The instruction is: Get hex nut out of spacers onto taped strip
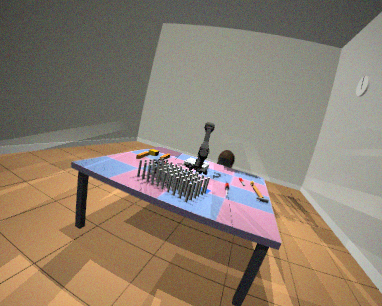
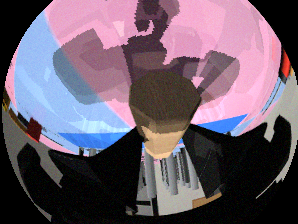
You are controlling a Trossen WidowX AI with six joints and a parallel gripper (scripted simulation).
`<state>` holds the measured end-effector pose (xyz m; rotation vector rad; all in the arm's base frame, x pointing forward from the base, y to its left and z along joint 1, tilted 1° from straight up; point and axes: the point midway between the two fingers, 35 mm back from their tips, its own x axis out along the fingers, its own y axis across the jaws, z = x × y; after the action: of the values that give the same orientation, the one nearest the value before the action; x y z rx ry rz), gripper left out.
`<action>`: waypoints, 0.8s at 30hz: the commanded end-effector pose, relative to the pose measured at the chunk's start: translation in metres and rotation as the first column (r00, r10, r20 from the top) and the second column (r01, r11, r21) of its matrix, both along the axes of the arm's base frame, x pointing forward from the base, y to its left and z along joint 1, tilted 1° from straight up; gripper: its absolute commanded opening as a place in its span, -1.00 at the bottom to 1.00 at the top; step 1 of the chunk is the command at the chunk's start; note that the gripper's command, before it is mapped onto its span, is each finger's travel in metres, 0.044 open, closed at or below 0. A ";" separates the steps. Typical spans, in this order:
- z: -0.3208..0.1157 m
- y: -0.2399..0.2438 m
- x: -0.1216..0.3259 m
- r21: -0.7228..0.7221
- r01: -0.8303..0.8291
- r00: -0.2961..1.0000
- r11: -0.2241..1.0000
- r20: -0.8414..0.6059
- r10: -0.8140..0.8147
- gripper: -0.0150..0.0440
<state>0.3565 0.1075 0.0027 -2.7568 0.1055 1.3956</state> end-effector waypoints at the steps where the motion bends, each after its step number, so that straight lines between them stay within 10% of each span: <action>1: 0.000 0.000 -0.004 0.001 0.004 1.000 1.000 0.001 -0.004 -0.49; 24: 0.000 0.001 -0.020 0.001 0.003 1.000 1.000 0.000 -0.003 -0.49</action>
<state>0.3403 0.1088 0.0020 -2.7555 0.1062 1.3984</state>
